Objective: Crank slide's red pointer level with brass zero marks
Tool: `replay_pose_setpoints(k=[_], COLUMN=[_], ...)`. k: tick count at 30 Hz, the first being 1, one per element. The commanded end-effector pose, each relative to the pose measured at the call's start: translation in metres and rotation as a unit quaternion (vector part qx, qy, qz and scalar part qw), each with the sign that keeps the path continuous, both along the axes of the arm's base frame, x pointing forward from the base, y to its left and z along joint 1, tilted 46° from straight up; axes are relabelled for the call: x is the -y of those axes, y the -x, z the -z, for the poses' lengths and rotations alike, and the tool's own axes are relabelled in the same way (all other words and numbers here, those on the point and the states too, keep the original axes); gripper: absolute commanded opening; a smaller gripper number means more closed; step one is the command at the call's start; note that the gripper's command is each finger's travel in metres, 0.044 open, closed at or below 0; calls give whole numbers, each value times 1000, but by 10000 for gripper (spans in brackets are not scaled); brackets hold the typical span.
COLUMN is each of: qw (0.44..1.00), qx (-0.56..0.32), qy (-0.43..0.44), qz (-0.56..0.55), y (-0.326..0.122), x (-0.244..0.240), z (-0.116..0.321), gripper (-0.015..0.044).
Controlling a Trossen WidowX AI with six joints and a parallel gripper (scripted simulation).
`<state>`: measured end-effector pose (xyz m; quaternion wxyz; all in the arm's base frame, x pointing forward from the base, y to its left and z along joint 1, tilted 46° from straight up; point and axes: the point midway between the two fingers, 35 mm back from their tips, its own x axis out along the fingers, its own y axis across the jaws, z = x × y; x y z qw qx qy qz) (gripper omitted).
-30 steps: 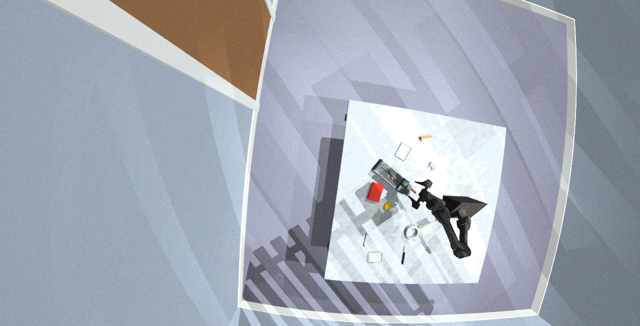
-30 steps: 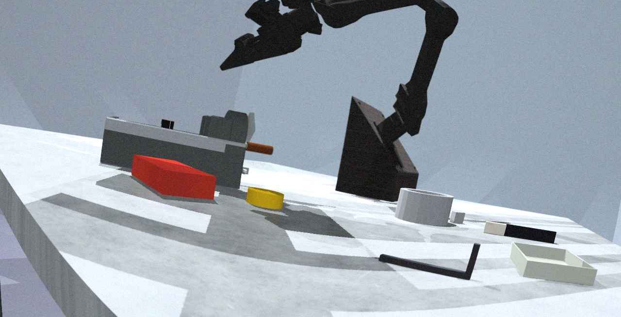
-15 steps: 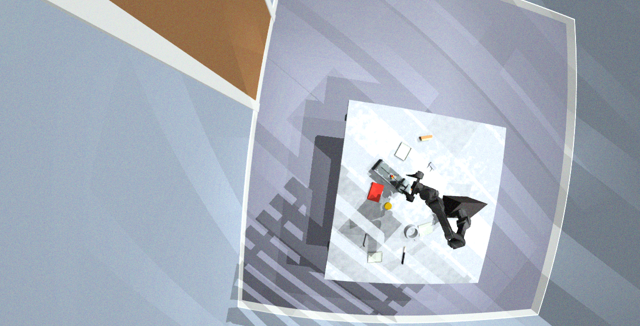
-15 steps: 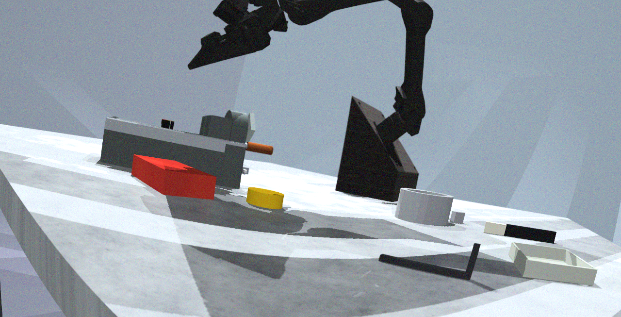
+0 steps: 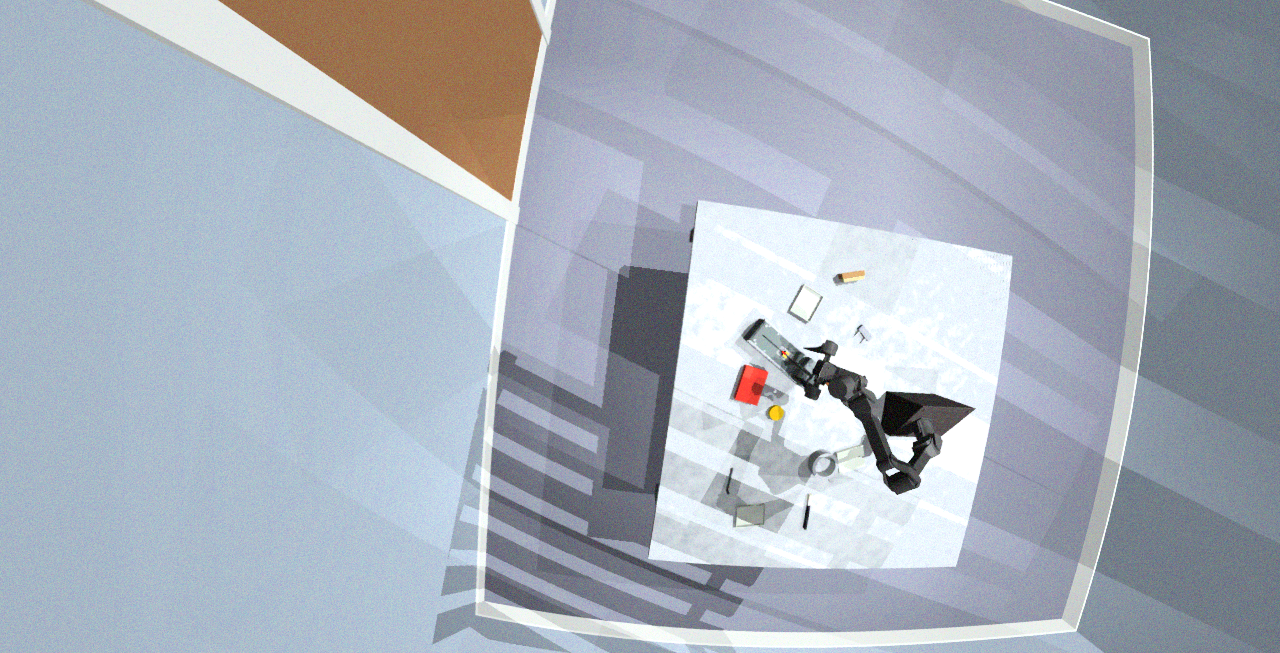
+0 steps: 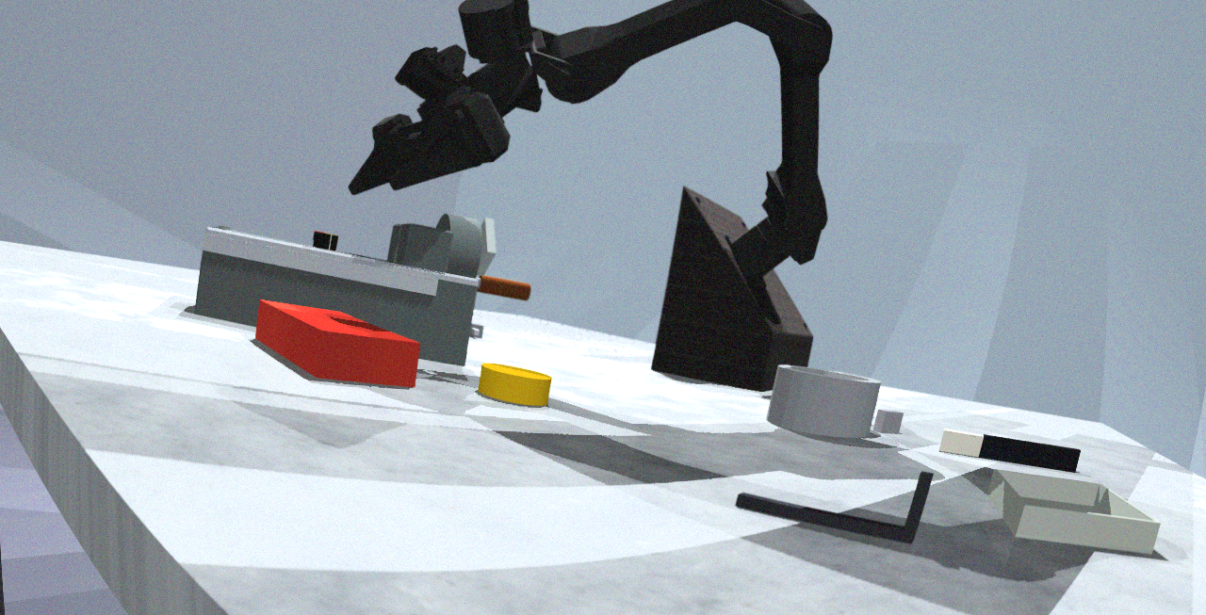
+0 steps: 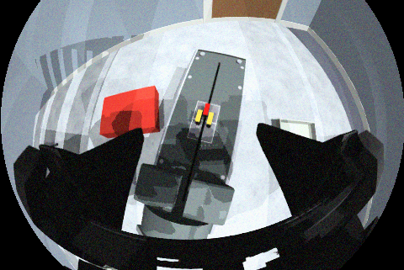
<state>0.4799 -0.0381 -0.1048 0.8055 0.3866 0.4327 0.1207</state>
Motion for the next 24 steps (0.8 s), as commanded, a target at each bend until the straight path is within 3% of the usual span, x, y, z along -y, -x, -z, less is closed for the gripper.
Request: replay_pose_setpoints(k=[1,11,18,24], qw=[1000,1000,1000,1000], qx=[-3,-3,-1,-12], qy=[0,0,1,4], qz=[4,4,1,12], y=[1,1,-7,3], x=[1,2,40,43], z=[1,1,-38,-48], gripper=[440,440,440,440])
